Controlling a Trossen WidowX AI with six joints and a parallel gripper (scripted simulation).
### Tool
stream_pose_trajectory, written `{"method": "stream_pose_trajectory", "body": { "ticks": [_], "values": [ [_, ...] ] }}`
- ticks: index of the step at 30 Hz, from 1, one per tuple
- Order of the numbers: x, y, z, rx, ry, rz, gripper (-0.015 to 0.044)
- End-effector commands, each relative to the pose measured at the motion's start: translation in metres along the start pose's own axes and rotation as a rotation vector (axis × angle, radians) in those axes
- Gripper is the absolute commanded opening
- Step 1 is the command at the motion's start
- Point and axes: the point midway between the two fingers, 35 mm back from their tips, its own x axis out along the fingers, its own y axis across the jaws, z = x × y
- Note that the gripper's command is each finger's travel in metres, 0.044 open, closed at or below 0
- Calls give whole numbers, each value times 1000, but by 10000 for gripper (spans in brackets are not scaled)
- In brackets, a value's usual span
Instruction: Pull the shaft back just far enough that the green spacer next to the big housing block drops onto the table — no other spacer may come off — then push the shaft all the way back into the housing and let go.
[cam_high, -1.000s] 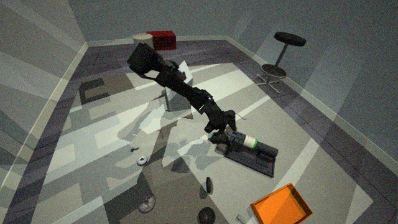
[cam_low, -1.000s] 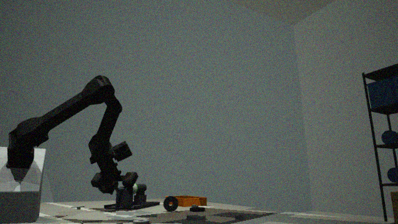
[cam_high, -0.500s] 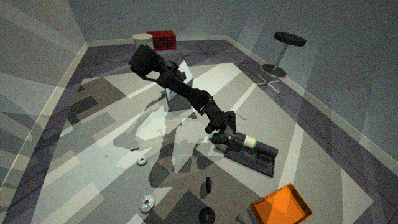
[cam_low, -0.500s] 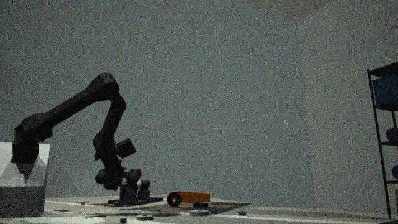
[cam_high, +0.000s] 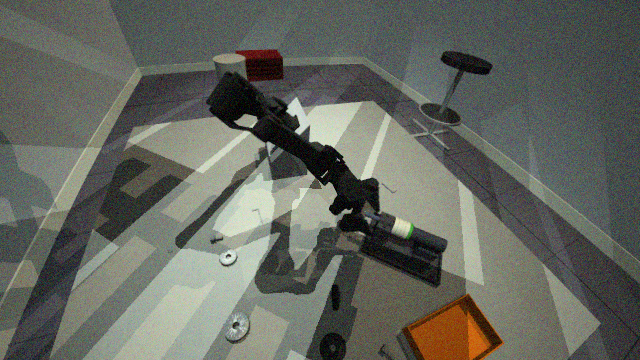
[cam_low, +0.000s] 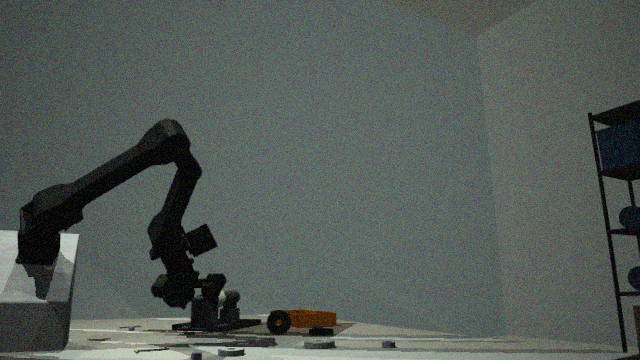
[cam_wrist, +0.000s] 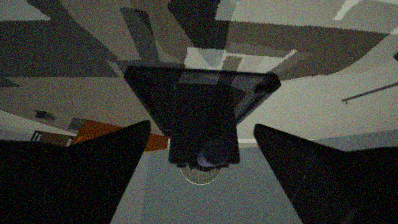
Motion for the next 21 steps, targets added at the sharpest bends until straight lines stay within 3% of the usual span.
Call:
{"method": "stream_pose_trajectory", "body": {
  "ticks": [1, 9, 21],
  "values": [
    [1, -1, 0, -4, 1, -3, 440],
    [1, -2, 0, -4, 1, -3, 440],
    [0, -1, -1, -2, 2, 1, 125]
  ]
}}
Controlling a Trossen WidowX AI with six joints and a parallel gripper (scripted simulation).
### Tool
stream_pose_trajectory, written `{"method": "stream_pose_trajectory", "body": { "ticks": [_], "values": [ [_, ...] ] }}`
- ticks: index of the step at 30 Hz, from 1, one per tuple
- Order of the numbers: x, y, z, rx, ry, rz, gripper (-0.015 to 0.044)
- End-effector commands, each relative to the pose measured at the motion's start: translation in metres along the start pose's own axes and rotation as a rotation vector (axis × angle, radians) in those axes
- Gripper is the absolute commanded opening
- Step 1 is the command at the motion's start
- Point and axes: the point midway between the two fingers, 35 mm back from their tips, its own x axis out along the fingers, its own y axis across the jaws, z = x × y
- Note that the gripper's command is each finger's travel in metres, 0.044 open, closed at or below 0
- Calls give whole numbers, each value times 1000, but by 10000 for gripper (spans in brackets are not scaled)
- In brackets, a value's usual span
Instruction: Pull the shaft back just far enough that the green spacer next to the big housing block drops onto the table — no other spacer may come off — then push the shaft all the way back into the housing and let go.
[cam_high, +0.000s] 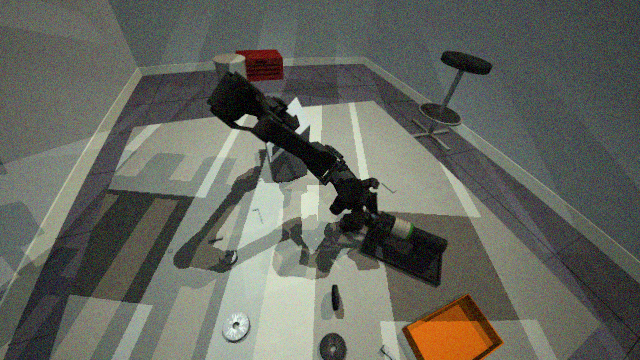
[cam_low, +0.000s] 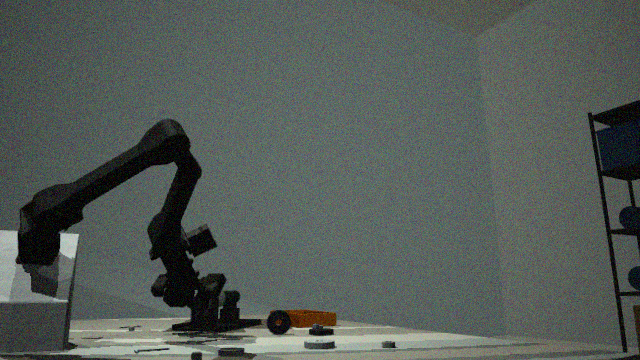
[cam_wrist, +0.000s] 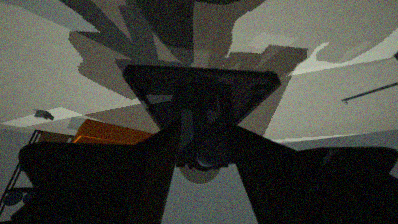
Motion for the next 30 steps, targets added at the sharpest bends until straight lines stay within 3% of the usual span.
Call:
{"method": "stream_pose_trajectory", "body": {
  "ticks": [1, 3, 9, 30],
  "values": [
    [0, 0, 0, 0, 0, 0, 99],
    [0, 0, 0, 0, 0, 0, 46],
    [0, 0, 0, 0, 0, -1, 0],
    [-10, 0, 11, -3, -2, -4, 0]
  ]
}}
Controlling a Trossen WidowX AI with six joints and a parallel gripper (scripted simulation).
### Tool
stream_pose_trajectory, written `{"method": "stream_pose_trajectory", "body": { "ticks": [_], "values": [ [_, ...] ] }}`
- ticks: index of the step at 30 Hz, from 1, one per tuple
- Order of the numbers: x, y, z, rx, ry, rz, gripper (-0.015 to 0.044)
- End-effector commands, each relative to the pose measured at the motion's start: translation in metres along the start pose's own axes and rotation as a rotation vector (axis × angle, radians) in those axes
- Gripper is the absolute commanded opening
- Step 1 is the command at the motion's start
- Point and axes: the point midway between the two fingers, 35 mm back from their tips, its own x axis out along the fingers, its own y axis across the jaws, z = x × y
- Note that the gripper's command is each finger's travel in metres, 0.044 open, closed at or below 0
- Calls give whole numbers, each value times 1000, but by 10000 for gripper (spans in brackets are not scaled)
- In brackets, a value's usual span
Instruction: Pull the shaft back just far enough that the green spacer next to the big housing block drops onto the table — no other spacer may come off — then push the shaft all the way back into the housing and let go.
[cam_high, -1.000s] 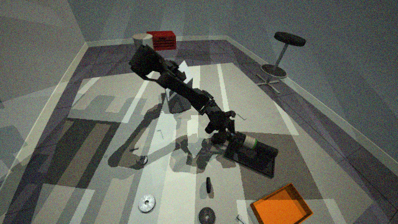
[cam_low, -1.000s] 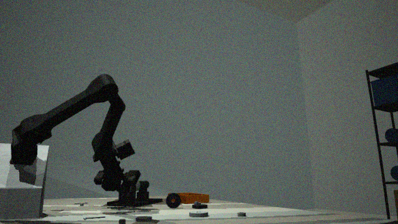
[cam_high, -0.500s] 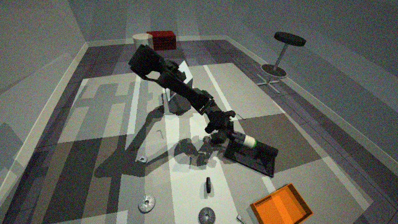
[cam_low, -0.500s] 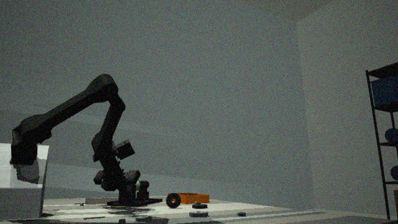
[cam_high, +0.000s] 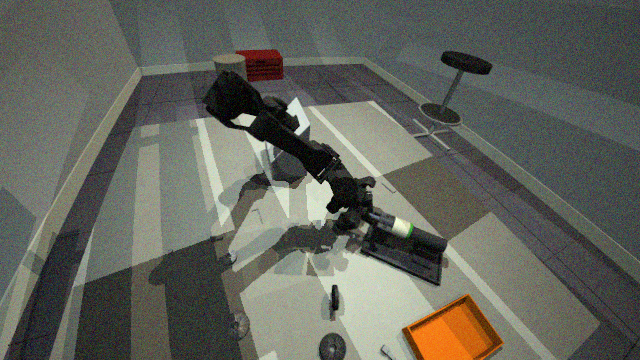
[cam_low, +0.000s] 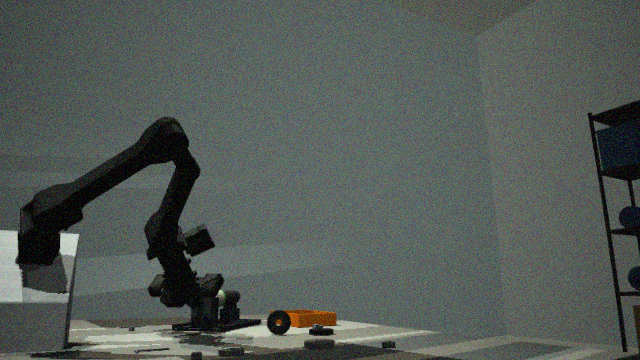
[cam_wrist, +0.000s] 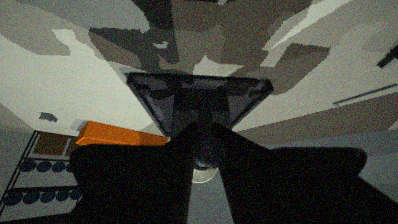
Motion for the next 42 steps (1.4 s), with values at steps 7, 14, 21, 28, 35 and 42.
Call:
{"method": "stream_pose_trajectory", "body": {
  "ticks": [7, 14, 21, 28, 35, 42],
  "values": [
    [-2, 1, 2, -3, -4, 1, 0],
    [-3, 1, 3, -3, -4, 1, 0],
    [-3, 1, 3, -3, -4, 1, 0],
    [-4, 1, 4, -3, -4, 1, 0],
    [-4, 0, 4, -3, -4, 1, 0],
    [-4, 0, 5, -3, -4, 1, 0]
  ]
}}
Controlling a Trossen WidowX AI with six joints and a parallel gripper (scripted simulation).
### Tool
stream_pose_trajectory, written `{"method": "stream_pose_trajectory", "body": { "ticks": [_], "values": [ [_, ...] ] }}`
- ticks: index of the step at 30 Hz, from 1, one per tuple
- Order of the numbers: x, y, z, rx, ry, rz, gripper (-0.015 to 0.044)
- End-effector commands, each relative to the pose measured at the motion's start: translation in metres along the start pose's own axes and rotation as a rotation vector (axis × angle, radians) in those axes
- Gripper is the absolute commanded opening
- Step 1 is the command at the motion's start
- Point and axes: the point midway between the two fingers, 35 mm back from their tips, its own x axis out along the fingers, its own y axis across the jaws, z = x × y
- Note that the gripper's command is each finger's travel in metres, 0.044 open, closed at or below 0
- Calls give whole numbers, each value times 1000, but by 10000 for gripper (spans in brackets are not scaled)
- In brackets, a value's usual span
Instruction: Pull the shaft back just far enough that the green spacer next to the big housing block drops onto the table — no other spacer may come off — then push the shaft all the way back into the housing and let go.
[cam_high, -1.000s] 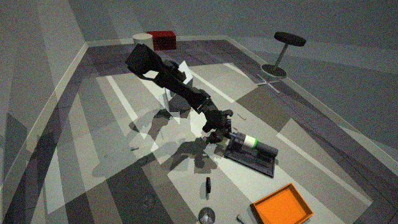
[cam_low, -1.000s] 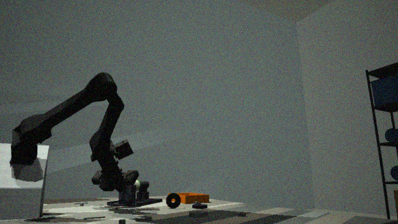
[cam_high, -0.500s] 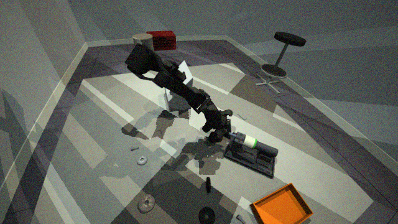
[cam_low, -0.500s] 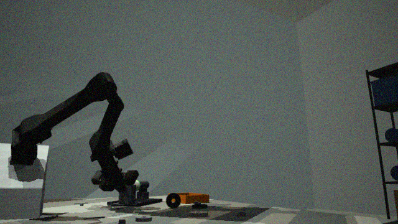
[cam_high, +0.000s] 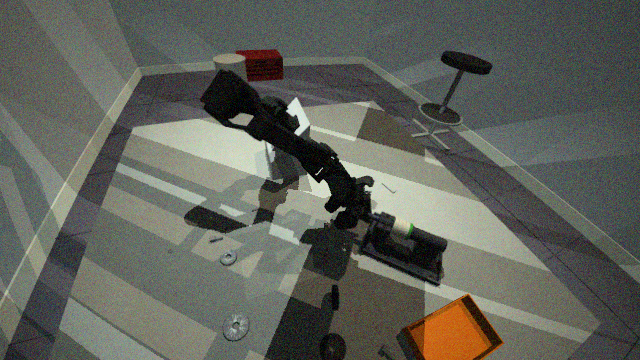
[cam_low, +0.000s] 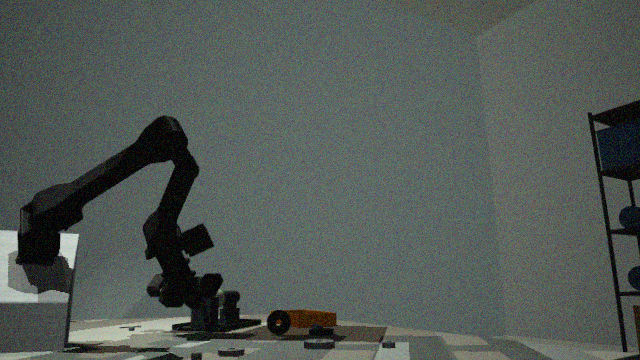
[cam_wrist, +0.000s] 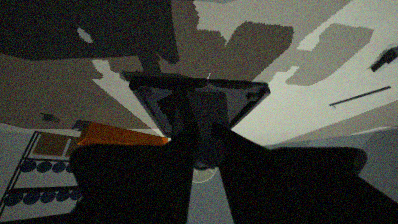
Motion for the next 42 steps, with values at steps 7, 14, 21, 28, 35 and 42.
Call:
{"method": "stream_pose_trajectory", "body": {
  "ticks": [7, 14, 21, 28, 35, 42],
  "values": [
    [-1, 0, 2, -3, -2, 1, 0],
    [-1, 0, 2, -3, -2, 1, 0],
    [-2, 0, 3, -3, -2, 1, 0],
    [-2, 0, 3, -3, -2, 1, 0],
    [-3, 0, 4, -3, -2, 1, 0],
    [-3, 0, 4, -3, -3, 1, 0]
  ]
}}
